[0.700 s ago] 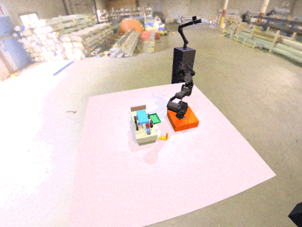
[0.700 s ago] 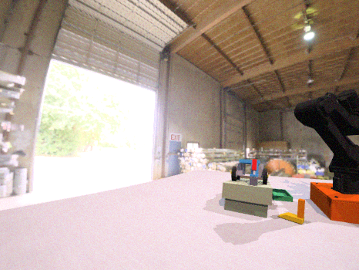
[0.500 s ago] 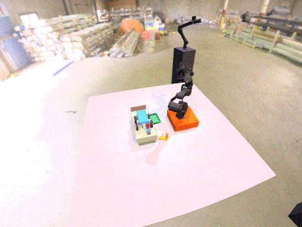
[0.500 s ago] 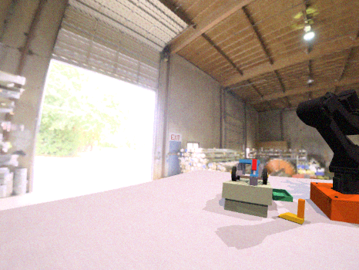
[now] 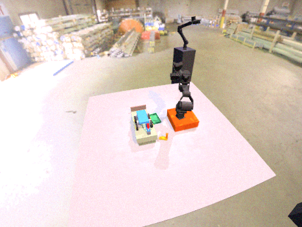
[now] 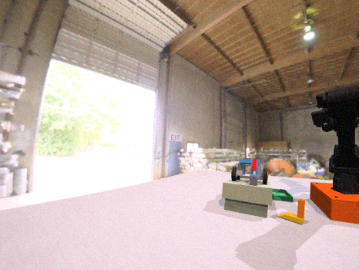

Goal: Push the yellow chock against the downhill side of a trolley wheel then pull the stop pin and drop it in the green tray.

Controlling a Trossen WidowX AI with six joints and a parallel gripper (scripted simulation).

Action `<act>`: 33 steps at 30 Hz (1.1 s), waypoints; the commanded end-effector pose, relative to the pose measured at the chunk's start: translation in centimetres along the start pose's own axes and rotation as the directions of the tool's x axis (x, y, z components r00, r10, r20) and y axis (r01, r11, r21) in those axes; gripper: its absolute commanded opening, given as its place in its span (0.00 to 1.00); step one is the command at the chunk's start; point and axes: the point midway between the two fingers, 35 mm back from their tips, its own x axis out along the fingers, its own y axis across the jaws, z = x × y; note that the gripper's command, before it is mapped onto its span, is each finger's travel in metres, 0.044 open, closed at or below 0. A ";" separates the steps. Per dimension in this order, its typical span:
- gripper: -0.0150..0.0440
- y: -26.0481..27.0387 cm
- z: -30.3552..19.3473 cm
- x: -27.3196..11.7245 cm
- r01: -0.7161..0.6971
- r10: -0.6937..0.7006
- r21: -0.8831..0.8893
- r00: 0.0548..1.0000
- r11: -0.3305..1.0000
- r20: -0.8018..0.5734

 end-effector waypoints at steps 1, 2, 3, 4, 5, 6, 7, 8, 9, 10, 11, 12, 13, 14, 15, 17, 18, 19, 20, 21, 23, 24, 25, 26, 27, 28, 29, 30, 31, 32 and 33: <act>0.58 0.2 1.4 1.0 -0.024 0.015 0.166 0.998 0.986 0.055; 0.58 0.3 1.9 1.2 -0.036 0.020 0.216 0.997 0.976 0.074; 0.58 0.4 2.5 1.5 -0.049 0.025 0.264 0.995 0.963 0.093; 0.58 0.5 3.0 1.7 -0.064 0.030 0.312 0.993 0.948 0.112; 0.58 0.5 3.5 1.9 -0.081 0.035 0.357 0.991 0.930 0.131; 0.58 0.6 4.1 2.1 -0.098 0.040 0.402 0.988 0.911 0.151; 0.58 0.7 4.7 2.3 -0.117 0.045 0.444 0.984 0.888 0.170; 0.58 0.7 5.3 2.5 -0.138 0.050 0.484 0.980 0.864 0.190; 0.58 0.8 5.9 2.7 -0.159 0.054 0.523 0.976 0.838 0.210; 0.58 0.8 6.5 2.8 -0.181 0.058 0.559 0.971 0.809 0.231; 0.58 0.9 7.1 3.0 -0.205 0.063 0.593 0.966 0.779 0.251; 0.58 0.9 7.7 3.1 -0.229 0.067 0.625 0.960 0.746 0.272; 0.58 0.9 8.3 3.2 -0.253 0.071 0.654 0.954 0.713 0.292; 0.58 0.9 9.0 3.3 -0.279 0.074 0.681 0.947 0.677 0.313; 0.58 1.0 9.6 3.4 -0.304 0.078 0.705 0.939 0.640 0.334; 0.58 1.0 11.0 3.5 -0.356 0.085 0.746 0.923 0.563 0.376; 0.58 0.9 11.6 3.5 -0.381 0.088 0.763 0.914 0.522 0.397; 0.58 0.9 12.3 3.5 -0.407 0.091 0.777 0.904 0.481 0.417; 0.58 0.9 12.8 3.5 -0.425 0.093 0.785 0.897 0.451 0.432; 0.58 0.9 13.3 3.5 -0.443 0.095 0.792 0.889 0.420 0.447; 0.58 0.8 14.3 3.4 -0.479 0.099 0.802 0.873 0.357 0.477; 0.58 0.8 14.8 3.4 -0.496 0.101 0.805 0.865 0.326 0.492; 0.58 0.7 15.3 3.3 -0.513 0.103 0.807 0.856 0.294 0.506; 0.58 0.7 15.8 3.3 -0.529 0.105 0.807 0.847 0.262 0.521; 0.58 0.7 16.3 3.2 -0.545 0.106 0.807 0.838 0.230 0.536; 0.58 0.6 16.8 3.1 -0.560 0.108 0.805 0.828 0.197 0.550; 0.58 0.5 17.3 3.0 -0.575 0.109 0.801 0.818 0.165 0.564; 0.58 0.5 17.8 2.9 -0.587 0.111 0.798 0.810 0.138 0.576; 0.58 0.4 18.2 2.8 -0.598 0.112 0.794 0.801 0.111 0.588; 0.58 0.4 18.6 2.7 -0.609 0.113 0.789 0.792 0.084 0.600; 0.58 0.3 19.0 2.6 -0.620 0.114 0.783 0.783 0.057 0.612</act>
